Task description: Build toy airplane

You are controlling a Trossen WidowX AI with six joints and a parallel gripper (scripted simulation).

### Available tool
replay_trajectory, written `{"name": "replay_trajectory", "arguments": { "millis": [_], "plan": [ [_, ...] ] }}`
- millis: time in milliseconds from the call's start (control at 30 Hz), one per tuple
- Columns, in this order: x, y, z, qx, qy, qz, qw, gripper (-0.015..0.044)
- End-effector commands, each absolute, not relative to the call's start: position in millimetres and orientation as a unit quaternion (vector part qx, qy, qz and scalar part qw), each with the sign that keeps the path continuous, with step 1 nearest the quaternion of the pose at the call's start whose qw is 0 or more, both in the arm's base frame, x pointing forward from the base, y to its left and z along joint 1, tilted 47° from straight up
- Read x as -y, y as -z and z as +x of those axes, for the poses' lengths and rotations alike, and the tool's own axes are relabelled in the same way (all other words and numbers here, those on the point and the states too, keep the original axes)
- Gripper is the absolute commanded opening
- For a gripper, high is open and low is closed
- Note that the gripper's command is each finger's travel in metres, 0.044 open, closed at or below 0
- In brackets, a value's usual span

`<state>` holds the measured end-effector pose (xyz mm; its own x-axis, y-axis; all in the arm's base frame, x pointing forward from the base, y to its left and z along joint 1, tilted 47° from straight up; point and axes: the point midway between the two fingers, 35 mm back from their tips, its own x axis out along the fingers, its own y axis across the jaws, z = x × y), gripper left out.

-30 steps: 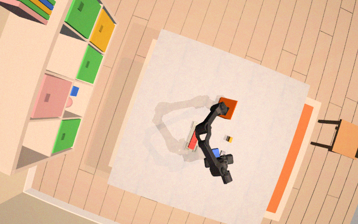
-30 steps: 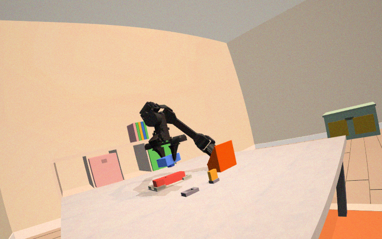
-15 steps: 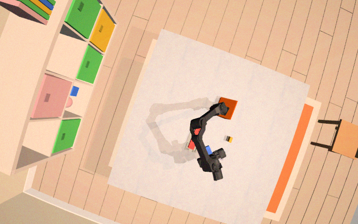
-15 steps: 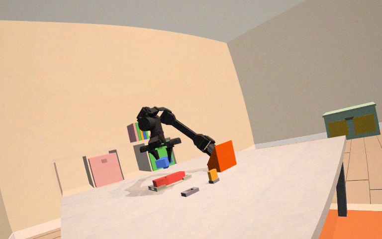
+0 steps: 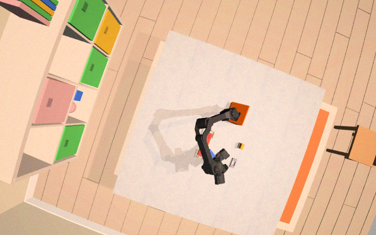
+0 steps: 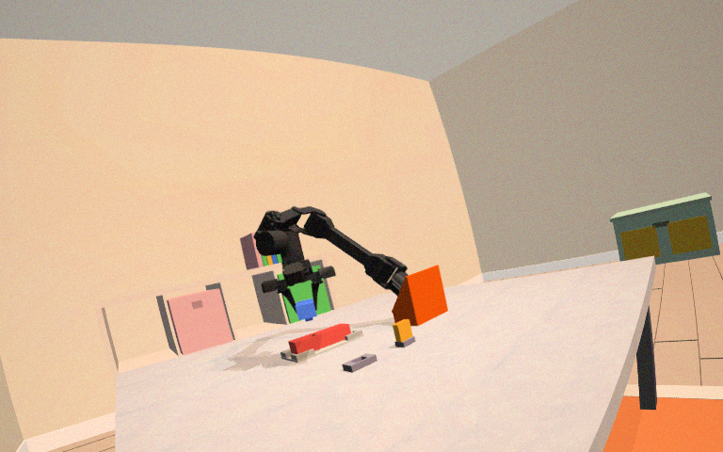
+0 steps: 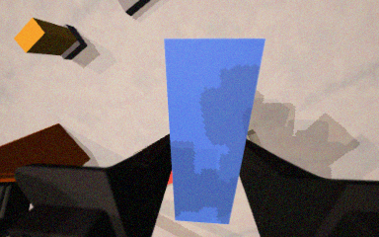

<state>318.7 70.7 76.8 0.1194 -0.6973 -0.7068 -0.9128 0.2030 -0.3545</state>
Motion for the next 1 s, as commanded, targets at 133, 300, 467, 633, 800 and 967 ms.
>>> {"name": "replay_trajectory", "arguments": {
  "millis": [133, 300, 467, 633, 800, 967],
  "plan": [
    [-48, -91, 314, -0.639, -0.174, -0.651, 0.37, 0.0],
    [-34, -98, 310, -0.631, -0.201, -0.668, 0.339, 0.0],
    [-20, -105, 305, -0.622, -0.228, -0.684, 0.306, 0.0],
    [-7, -112, 300, -0.613, -0.254, -0.697, 0.272, 0.0],
    [2, -117, 296, -0.606, -0.272, -0.706, 0.248, 0.0],
    [2, -116, 296, -0.606, -0.272, -0.706, 0.248, 0.0131]
  ]
}}
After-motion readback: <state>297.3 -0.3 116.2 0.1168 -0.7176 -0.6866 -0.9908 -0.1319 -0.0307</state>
